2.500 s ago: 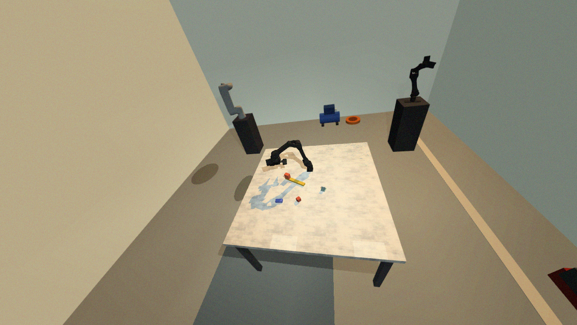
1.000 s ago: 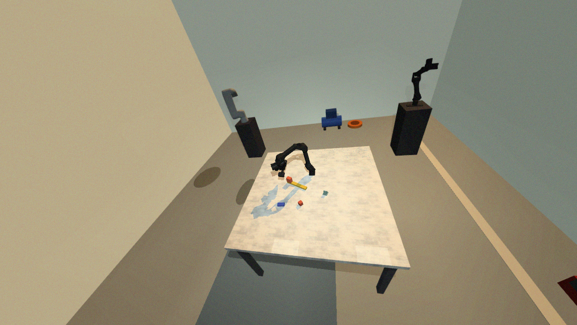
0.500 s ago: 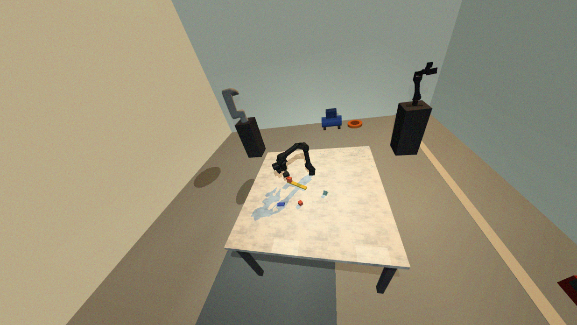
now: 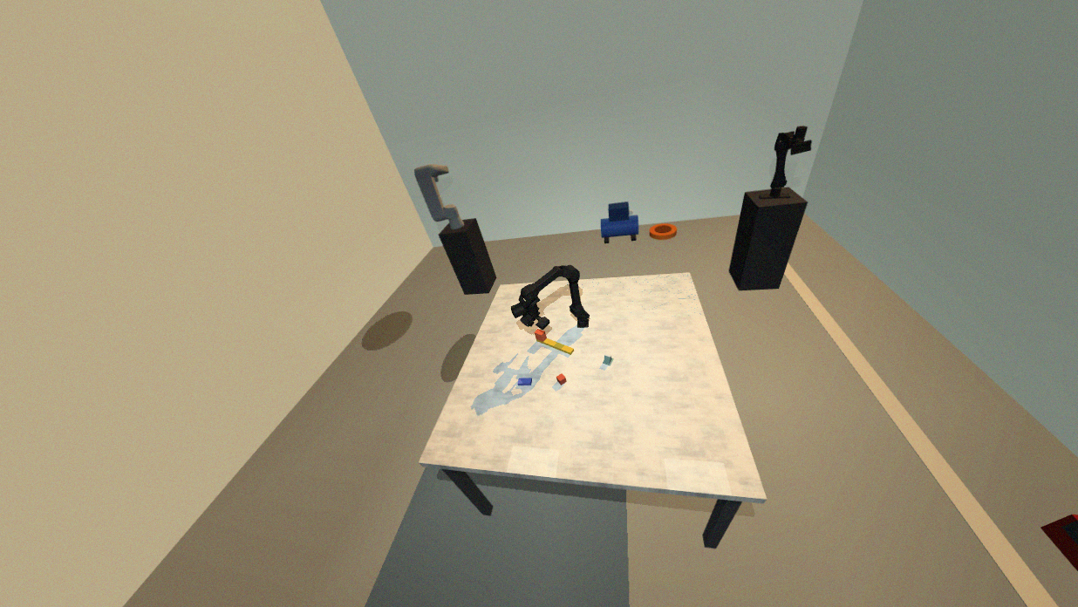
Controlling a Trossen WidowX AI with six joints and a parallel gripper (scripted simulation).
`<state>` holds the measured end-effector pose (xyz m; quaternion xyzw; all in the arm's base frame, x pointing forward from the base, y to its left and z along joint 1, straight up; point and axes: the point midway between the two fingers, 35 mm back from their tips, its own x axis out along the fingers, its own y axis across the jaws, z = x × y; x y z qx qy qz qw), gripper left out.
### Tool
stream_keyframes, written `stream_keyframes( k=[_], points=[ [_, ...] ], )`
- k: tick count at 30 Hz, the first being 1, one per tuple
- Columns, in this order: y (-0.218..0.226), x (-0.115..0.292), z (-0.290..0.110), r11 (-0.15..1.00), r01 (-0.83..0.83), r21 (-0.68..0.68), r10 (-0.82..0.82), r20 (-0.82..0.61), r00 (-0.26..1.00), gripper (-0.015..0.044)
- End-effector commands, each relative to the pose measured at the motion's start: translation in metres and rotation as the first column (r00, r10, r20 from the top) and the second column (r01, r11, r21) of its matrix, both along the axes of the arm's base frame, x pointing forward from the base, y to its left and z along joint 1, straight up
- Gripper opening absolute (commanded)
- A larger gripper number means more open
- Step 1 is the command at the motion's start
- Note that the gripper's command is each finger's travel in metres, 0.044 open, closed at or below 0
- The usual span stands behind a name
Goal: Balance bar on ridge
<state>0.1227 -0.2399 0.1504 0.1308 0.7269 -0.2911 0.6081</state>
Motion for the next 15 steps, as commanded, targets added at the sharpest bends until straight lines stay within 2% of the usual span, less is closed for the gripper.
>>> stream_keyframes(
  k=[1, 8, 15],
  points=[
    [0.006, 0.004, 0.002, 0.994, -0.108, 0.03, 0.108, 0.005, 0.994, 0.0315],
    [0.017, 0.012, 0.004, 0.939, -0.332, 0.088, 0.332, 0.019, 0.943, 0.0315],
    [0.029, 0.019, 0.007, 0.831, -0.539, 0.134, 0.538, 0.046, 0.841, 0.0315]
  ],
)
